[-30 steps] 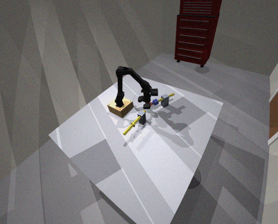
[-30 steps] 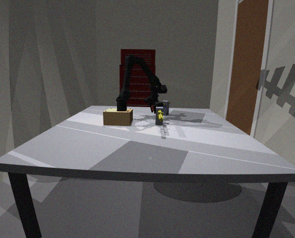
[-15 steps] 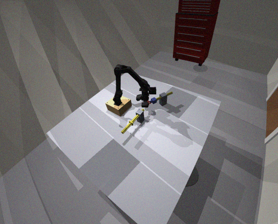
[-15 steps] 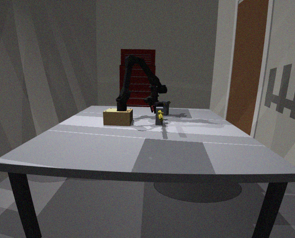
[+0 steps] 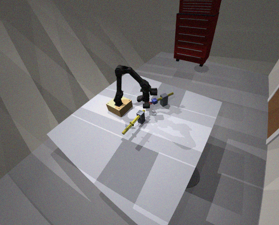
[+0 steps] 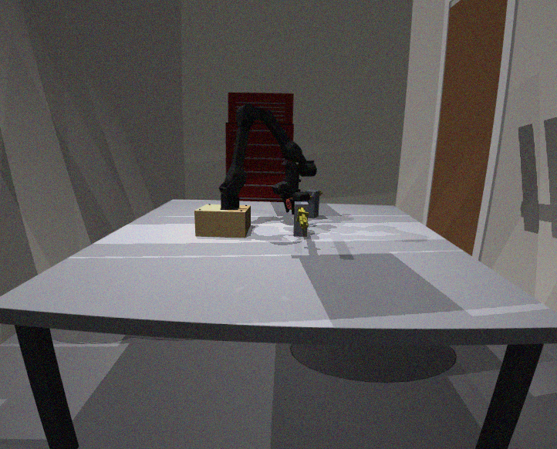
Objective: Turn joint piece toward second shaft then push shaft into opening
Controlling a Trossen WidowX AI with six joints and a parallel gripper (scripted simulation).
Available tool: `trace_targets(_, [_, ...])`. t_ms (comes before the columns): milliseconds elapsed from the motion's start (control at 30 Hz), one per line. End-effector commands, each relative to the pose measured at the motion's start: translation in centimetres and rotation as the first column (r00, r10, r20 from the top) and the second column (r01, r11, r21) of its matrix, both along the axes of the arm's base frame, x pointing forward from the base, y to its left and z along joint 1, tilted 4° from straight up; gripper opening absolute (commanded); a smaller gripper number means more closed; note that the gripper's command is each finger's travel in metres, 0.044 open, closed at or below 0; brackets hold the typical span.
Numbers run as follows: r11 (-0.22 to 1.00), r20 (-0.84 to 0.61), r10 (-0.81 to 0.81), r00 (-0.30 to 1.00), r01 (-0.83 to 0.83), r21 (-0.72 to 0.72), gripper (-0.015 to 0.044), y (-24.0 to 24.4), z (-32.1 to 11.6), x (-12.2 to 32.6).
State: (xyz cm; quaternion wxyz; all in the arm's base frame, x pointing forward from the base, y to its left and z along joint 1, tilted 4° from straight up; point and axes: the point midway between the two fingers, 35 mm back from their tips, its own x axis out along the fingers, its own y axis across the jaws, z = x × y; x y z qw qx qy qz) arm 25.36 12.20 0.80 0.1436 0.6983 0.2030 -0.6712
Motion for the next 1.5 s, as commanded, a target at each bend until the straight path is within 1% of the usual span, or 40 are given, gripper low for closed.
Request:
trace_targets(0, [0.997,-0.010,0.073,0.997,-0.073,-0.012,0.0000,-0.3,0.1,0.2])
trace_targets(333, [0.970,-0.028,0.239,0.971,-0.240,-0.037,0.0000,-1.0,0.2,0.6])
trace_targets(700, [0.908,-0.051,0.411,0.910,-0.414,-0.067,0.0000,-1.6,0.4,1.2])
trace_targets(1067, [0.815,-0.078,0.566,0.821,-0.571,-0.100,0.0000,-2.1,0.6,1.9])
trace_targets(1467, [0.684,-0.111,0.708,0.697,-0.716,-0.138,0.0000,-2.4,0.8,2.7])
